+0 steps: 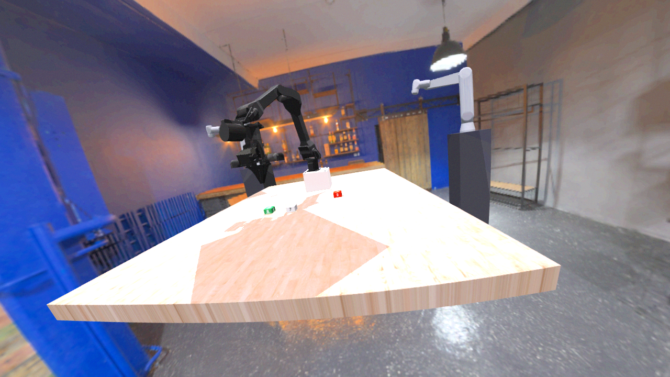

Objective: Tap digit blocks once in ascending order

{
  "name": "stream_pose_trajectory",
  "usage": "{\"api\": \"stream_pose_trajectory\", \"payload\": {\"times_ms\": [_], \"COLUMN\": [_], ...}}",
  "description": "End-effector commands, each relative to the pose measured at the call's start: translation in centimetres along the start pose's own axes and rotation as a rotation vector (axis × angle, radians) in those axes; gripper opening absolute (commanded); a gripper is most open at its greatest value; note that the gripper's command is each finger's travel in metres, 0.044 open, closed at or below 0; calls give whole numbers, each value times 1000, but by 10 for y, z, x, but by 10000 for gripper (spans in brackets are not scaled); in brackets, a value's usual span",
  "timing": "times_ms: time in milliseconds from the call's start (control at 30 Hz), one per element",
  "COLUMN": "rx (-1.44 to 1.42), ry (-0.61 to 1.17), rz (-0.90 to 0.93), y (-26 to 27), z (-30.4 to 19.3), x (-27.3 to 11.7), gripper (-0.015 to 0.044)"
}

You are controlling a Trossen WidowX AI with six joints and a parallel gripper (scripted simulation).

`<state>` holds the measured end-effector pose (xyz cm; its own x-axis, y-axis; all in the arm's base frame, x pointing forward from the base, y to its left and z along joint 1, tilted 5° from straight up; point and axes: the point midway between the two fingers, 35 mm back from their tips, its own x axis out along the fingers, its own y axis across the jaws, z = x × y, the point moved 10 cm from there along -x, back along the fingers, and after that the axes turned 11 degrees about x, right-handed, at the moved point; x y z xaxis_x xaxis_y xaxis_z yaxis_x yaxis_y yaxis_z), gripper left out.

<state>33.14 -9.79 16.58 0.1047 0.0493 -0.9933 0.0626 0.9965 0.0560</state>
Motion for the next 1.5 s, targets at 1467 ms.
{"api": "stream_pose_trajectory", "payload": {"times_ms": [1467], "rx": [-10], "ry": [29], "rz": [12], "y": [0], "z": [-2], "x": [40], "gripper": [20]}}
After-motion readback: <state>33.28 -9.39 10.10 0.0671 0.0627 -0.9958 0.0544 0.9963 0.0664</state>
